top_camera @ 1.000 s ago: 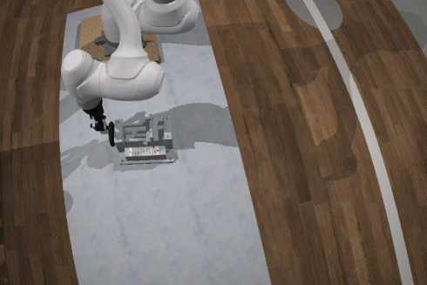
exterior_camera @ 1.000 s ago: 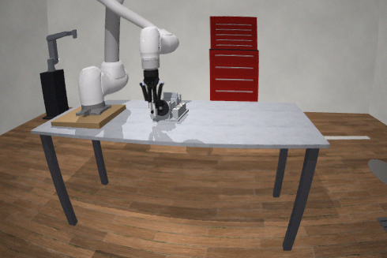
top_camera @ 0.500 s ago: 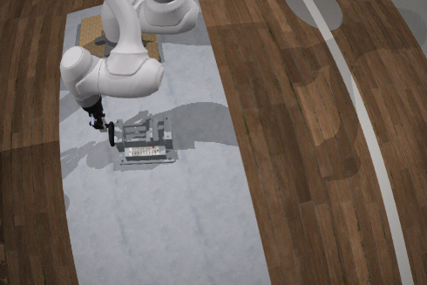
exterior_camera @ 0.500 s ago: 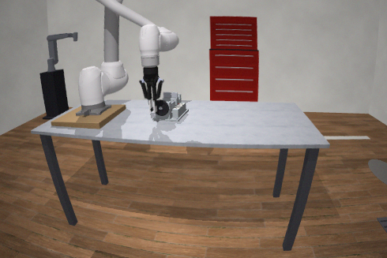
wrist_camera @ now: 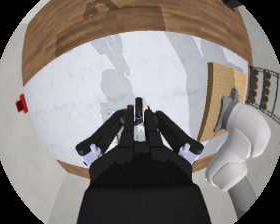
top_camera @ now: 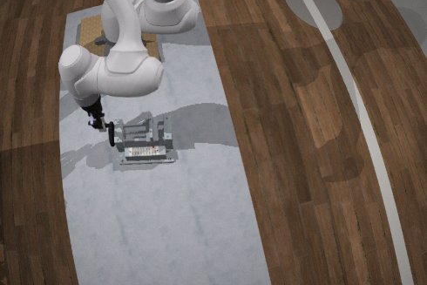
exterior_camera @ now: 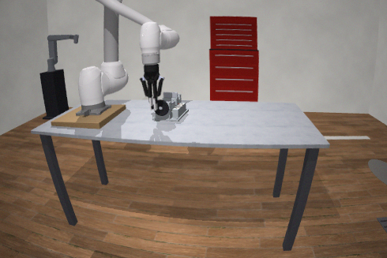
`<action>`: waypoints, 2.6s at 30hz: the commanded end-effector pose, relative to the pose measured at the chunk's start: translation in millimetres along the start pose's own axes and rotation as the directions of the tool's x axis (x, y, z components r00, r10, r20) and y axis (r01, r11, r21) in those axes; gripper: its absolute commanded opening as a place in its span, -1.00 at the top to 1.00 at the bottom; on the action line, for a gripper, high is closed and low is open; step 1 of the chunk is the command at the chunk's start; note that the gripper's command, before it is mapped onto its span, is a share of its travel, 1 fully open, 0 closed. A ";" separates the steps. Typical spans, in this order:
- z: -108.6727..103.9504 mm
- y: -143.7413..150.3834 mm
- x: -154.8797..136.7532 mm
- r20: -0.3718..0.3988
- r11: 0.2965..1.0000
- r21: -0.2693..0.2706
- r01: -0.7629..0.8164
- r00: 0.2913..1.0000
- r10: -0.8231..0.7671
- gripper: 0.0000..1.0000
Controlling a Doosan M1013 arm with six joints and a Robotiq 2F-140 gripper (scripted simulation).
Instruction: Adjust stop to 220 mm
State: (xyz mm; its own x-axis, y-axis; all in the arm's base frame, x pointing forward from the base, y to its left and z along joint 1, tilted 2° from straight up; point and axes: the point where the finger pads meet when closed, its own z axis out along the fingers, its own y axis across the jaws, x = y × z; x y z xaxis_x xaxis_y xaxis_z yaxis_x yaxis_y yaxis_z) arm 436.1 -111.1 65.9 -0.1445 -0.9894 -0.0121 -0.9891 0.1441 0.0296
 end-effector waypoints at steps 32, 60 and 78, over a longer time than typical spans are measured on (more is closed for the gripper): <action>-10.1 -10.0 0.0 0.000 1.000 0.001 0.000 1.000 0.000 0.92; -10.5 -10.6 0.0 0.000 1.000 0.001 0.000 1.000 0.000 0.92; -10.6 -10.8 0.0 0.000 1.000 0.001 0.000 1.000 0.000 0.92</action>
State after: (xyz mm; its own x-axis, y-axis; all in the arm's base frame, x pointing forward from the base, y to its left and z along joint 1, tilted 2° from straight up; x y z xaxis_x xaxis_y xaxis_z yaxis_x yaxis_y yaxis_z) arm 445.8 -112.6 75.4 -0.1444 -0.9894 -0.0121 -0.9891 0.1440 0.0309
